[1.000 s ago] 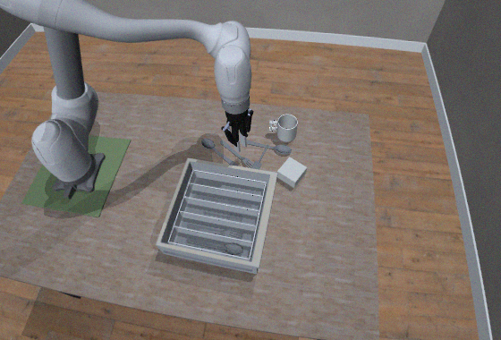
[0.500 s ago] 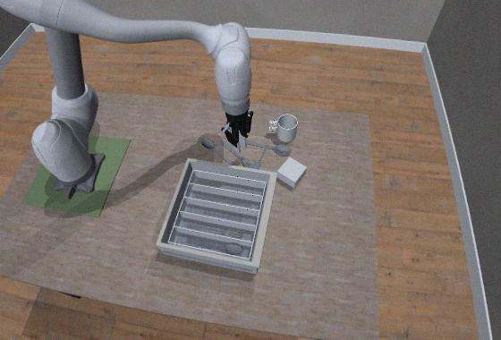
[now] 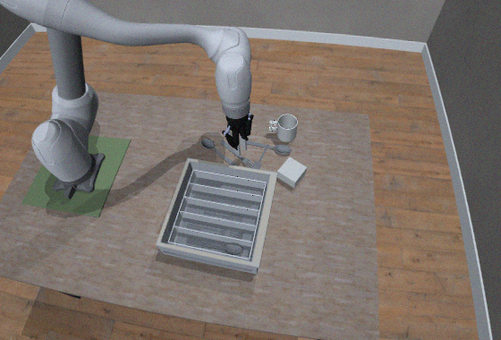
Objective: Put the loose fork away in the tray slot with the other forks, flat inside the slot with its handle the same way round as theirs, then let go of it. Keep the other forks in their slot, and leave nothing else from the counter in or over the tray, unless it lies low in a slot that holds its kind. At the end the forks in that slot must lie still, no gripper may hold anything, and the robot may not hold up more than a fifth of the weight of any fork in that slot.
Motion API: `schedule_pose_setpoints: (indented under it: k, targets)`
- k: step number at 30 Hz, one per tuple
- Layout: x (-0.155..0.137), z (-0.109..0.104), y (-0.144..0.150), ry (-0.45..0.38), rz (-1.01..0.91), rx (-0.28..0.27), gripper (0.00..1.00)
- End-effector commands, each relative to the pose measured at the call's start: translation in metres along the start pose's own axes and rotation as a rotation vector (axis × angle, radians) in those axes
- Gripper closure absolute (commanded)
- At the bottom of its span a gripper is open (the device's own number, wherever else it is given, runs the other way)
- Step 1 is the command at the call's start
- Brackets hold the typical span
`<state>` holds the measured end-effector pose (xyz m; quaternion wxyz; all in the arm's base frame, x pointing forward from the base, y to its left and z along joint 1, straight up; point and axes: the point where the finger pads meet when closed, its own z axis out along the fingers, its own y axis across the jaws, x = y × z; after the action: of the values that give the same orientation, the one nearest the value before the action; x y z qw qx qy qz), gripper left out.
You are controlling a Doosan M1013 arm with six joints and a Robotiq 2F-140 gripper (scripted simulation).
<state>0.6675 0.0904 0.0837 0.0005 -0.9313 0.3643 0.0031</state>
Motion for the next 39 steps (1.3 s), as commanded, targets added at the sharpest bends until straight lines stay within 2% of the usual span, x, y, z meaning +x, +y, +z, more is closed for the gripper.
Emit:
schedule_pose_setpoints:
  k: [1, 21, 39]
  targets:
    - [0.0, 0.003, 0.0, 0.0, 0.0, 0.0, 0.83]
    - [0.0, 0.026, 0.0, 0.0, 0.0, 0.0, 0.83]
    - [0.0, 0.03, 0.0, 0.0, 0.0, 0.0, 0.83]
